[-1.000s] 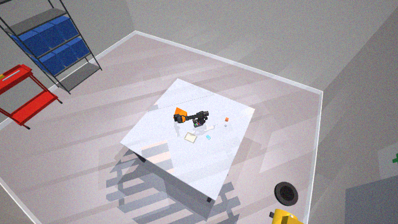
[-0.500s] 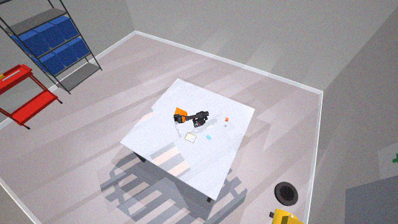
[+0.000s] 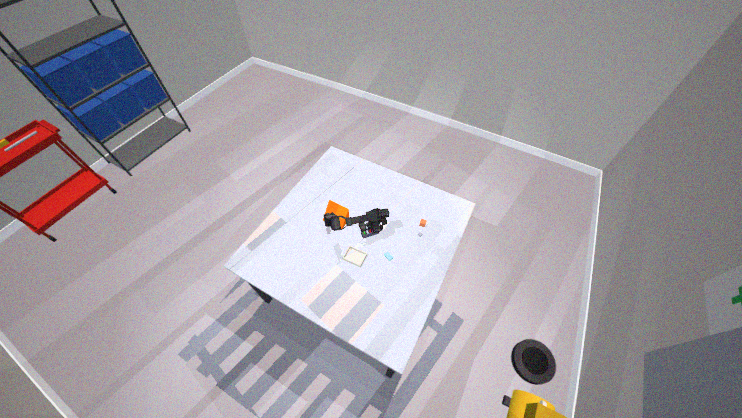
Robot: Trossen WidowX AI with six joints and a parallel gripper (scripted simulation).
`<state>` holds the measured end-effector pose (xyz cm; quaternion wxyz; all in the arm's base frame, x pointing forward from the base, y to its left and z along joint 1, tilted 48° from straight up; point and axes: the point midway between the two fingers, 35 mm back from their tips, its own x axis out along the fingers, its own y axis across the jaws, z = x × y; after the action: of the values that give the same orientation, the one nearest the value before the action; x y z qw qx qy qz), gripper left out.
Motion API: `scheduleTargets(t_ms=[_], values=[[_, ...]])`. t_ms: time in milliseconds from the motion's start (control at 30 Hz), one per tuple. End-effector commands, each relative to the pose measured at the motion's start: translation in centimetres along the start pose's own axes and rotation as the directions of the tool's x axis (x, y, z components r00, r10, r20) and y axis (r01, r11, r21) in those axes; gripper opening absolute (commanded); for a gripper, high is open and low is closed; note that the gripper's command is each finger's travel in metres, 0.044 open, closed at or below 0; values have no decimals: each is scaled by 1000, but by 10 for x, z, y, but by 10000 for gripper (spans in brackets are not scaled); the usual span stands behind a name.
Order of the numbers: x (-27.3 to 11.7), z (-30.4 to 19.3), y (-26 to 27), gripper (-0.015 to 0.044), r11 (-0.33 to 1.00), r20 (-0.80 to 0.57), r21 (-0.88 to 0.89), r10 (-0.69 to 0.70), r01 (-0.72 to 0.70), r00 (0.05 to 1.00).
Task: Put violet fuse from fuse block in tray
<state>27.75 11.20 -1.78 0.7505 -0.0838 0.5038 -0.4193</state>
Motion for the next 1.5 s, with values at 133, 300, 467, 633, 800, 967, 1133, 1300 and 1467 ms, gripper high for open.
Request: scheduleTargets(t_ms=[133, 300, 467, 633, 800, 967, 1133, 1300, 1467], values=[[0, 0, 0, 14, 1000, 0, 0, 0, 0, 1000], [0, 0, 0, 0, 1000, 0, 0, 0, 0, 1000], [-2, 0, 0, 0, 1000, 0, 0, 1, -1, 1000], [-5, 0, 0, 0, 1000, 0, 0, 1, -1, 1000], [-7, 0, 1, 0, 1000, 1, 0, 1, -1, 1000], [-10, 0, 1, 0, 1000, 1, -1, 1, -1, 1000], [-12, 0, 1, 0, 1000, 1, -1, 1, -1, 1000], [-15, 0, 1, 0, 1000, 1, -1, 1, -1, 1000], [-17, 0, 1, 0, 1000, 2, -1, 1, -1, 1000]])
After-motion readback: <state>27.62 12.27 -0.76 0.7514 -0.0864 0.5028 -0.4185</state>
